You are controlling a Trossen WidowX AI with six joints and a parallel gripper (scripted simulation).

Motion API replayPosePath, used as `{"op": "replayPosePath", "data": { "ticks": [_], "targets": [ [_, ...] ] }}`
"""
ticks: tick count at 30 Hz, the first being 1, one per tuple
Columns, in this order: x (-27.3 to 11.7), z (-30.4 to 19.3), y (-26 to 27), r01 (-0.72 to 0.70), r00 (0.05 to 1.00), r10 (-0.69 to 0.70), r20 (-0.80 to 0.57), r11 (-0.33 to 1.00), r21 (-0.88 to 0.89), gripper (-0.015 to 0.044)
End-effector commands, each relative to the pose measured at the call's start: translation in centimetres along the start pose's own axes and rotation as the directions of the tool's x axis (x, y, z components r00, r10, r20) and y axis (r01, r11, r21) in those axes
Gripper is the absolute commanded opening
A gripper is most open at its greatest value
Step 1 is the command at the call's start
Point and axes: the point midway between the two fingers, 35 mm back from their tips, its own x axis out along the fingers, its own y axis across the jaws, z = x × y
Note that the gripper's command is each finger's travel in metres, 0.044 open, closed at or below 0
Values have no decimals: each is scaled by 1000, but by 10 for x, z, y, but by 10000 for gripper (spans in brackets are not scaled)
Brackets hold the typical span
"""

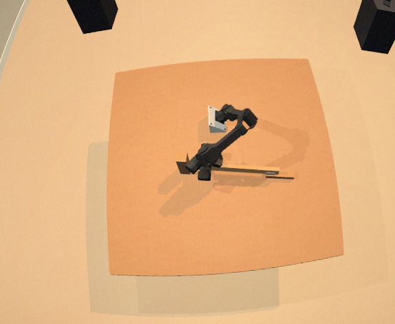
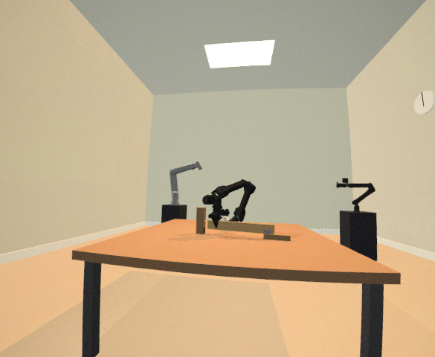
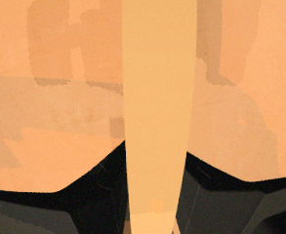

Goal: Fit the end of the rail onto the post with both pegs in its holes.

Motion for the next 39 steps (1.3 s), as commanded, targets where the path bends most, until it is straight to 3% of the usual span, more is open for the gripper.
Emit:
{"op": "replayPosePath", "data": {
  "ticks": [1,39],
  "targets": [
    [-3,-3,-3,8,1000,-8,-7,1000,-4,0],
    [-3,-14,-4,9,1000,-9,-7,1000,-4,0]
  ]
}}
